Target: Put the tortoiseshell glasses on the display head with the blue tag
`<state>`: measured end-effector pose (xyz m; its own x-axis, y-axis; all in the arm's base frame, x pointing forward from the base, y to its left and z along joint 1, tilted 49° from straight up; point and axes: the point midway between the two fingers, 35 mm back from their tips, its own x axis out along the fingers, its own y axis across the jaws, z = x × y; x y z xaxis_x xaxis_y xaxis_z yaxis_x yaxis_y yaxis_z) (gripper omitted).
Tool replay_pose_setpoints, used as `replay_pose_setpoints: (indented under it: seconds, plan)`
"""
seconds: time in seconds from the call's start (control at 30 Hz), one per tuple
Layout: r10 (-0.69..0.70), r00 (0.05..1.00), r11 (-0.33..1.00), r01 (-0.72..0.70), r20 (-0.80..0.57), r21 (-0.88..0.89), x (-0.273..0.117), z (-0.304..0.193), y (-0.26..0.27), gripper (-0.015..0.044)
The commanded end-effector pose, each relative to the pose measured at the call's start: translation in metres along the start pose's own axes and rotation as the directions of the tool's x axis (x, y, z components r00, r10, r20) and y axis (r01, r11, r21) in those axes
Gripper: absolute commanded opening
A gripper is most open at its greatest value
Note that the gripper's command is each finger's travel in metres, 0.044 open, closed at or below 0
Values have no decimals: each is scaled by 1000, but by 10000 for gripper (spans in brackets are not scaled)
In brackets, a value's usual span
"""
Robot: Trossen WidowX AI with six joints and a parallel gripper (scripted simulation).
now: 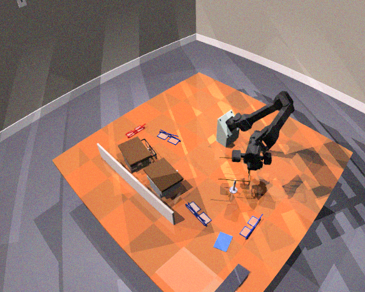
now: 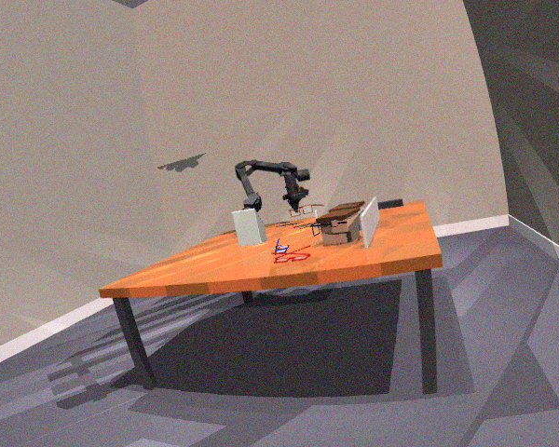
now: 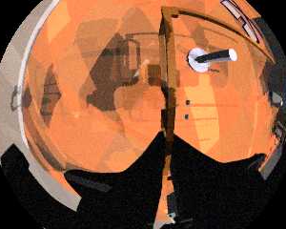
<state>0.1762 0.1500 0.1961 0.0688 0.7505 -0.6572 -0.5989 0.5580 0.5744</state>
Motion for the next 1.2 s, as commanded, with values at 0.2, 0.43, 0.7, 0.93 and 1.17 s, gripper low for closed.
replay_pose_setpoints:
  seconds: [0.2, 0.43, 0.7, 0.93, 1.17]
  plan:
    - [10, 1000, 1000, -10, 4, 0, -35, 2, 2, 0]
    - [-3, 1000, 999, 4, -2, 39, -33, 6, -17, 0]
    - [-26, 1000, 991, 28, -15, 129, -31, 7, -62, 0]
    - [-37, 999, 977, 41, -23, 208, -31, 2, -101, 0]
    - [-38, 999, 958, 44, -28, 285, -32, -9, -139, 0]
